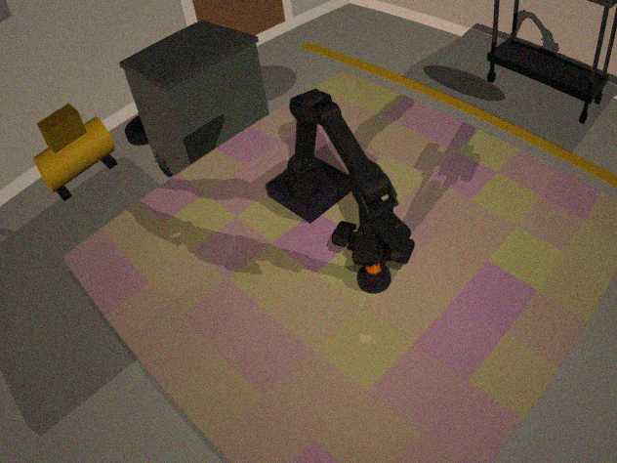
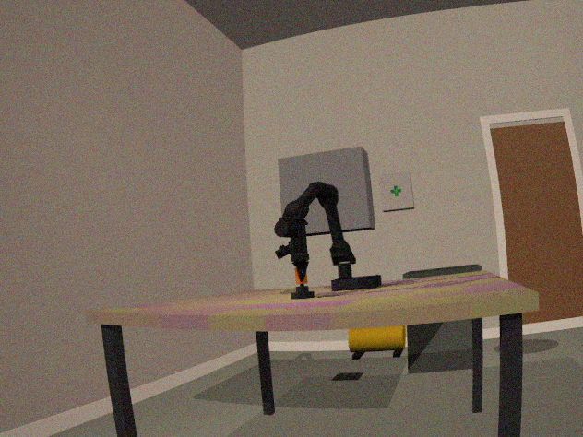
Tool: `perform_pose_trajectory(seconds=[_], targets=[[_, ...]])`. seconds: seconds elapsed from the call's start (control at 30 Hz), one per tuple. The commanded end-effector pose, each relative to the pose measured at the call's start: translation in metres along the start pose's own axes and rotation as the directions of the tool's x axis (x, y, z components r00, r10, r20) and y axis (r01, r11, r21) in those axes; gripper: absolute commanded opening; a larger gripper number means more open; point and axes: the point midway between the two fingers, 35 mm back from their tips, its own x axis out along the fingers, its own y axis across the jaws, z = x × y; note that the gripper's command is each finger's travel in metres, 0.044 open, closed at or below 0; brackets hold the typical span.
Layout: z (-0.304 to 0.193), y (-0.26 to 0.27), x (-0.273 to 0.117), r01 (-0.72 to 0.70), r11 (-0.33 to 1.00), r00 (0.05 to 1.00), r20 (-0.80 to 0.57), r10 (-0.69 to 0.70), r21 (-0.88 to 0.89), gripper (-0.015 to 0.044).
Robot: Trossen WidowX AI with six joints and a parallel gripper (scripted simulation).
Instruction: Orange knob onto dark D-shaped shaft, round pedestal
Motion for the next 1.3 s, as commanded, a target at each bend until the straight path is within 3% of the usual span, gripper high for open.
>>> perform_pose_trajectory(seconds=[0.0,0.53,1.07,1.27], targets=[[0.0003,-0.0006,0.0035,0.001,1.0,1.0,0.002,-0.001,-0.001,0.0],[0.0001,0.0,0.0085,0.0,1.0,1.0,0.0,0.0,0.0,0.0],[0.0001,0.0,0.0085,0.0,1.0,1.0,0.0,0.0,0.0,0.042],[0.0001,0.0,0.0085,0.0,1.0,1.0,0.0,0.0,0.0,0.044]])
